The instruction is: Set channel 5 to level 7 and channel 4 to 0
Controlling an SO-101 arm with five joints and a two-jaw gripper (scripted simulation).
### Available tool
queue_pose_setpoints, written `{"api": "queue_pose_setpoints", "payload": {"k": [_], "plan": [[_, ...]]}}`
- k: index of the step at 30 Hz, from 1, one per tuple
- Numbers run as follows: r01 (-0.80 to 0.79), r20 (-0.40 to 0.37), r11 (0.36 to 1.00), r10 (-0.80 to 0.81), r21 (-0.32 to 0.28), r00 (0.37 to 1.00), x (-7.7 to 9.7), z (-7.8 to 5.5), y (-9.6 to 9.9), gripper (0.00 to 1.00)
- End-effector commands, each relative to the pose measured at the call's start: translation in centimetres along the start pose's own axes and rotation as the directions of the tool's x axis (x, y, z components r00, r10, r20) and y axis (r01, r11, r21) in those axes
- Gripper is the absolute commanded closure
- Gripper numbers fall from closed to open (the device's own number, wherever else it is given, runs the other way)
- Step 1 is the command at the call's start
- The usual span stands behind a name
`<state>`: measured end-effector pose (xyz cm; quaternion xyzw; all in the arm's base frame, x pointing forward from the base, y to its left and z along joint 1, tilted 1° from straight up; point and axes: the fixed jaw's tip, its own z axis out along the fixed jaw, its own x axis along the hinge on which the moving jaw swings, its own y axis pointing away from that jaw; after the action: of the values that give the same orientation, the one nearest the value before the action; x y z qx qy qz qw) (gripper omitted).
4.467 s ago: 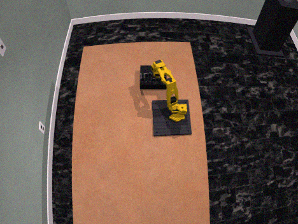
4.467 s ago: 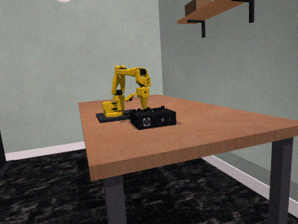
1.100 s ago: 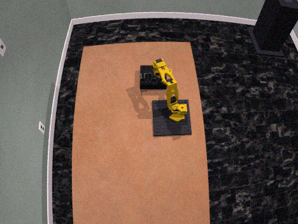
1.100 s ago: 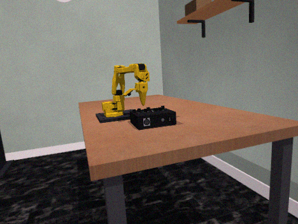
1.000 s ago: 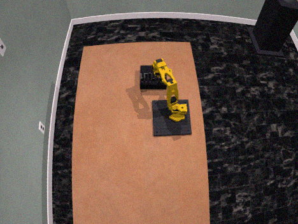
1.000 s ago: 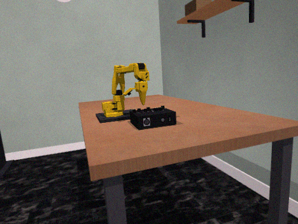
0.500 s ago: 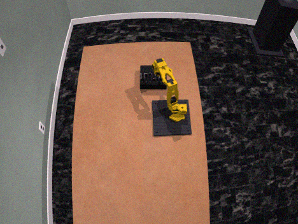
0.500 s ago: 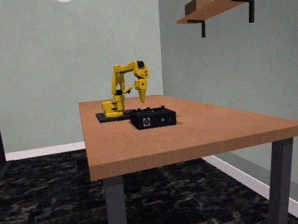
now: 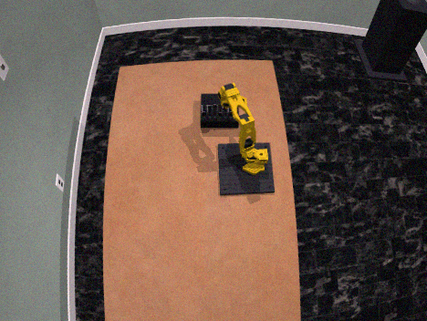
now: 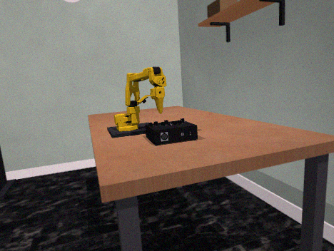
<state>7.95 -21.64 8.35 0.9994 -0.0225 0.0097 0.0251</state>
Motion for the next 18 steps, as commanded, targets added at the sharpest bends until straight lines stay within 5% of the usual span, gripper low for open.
{"api": "queue_pose_setpoints", "payload": {"k": [1,18], "plan": [[0.001,-0.012,1.000,-0.002,-0.024,1.000,0.14,-0.66,0.08,1.00],[0.002,-0.007,1.000,-0.002,-0.013,1.000,-0.30,-0.92,-0.91,1.00]]}}
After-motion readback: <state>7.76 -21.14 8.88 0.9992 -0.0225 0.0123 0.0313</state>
